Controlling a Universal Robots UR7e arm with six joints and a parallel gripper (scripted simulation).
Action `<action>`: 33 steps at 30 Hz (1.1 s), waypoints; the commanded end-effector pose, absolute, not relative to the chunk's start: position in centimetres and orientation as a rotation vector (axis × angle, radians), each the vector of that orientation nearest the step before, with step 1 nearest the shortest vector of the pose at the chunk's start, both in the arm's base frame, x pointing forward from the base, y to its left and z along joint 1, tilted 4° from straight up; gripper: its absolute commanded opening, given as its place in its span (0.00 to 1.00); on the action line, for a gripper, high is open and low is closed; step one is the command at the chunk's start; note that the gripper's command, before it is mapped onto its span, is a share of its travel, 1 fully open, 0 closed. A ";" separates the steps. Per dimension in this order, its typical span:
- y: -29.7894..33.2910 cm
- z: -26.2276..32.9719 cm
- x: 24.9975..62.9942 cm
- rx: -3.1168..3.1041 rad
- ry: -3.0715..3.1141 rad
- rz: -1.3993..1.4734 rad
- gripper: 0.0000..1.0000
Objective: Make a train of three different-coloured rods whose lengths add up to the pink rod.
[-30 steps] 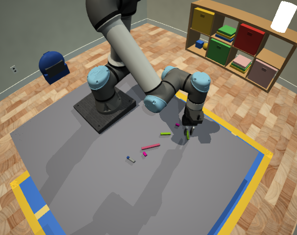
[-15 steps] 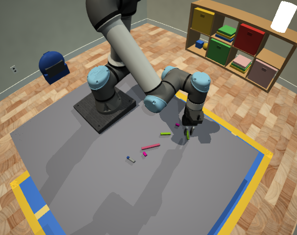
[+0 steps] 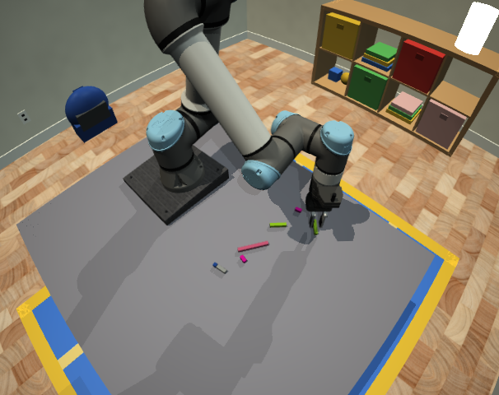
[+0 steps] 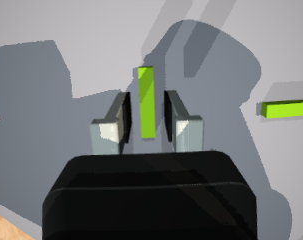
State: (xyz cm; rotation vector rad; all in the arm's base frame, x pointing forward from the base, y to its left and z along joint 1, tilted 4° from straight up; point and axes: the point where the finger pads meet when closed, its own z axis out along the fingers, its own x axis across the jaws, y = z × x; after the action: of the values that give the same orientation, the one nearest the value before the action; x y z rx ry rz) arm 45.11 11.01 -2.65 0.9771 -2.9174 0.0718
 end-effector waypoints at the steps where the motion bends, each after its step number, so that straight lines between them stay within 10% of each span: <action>1: 11.0 -2.6 45.2 0.978 -2.919 0.072 0.54; 33: 10.9 -4.2 45.1 0.978 -2.919 0.072 0.54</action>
State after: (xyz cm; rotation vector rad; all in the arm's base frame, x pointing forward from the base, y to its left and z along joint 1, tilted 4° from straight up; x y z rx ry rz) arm 45.03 10.92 -4.14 0.9770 -2.9171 0.0716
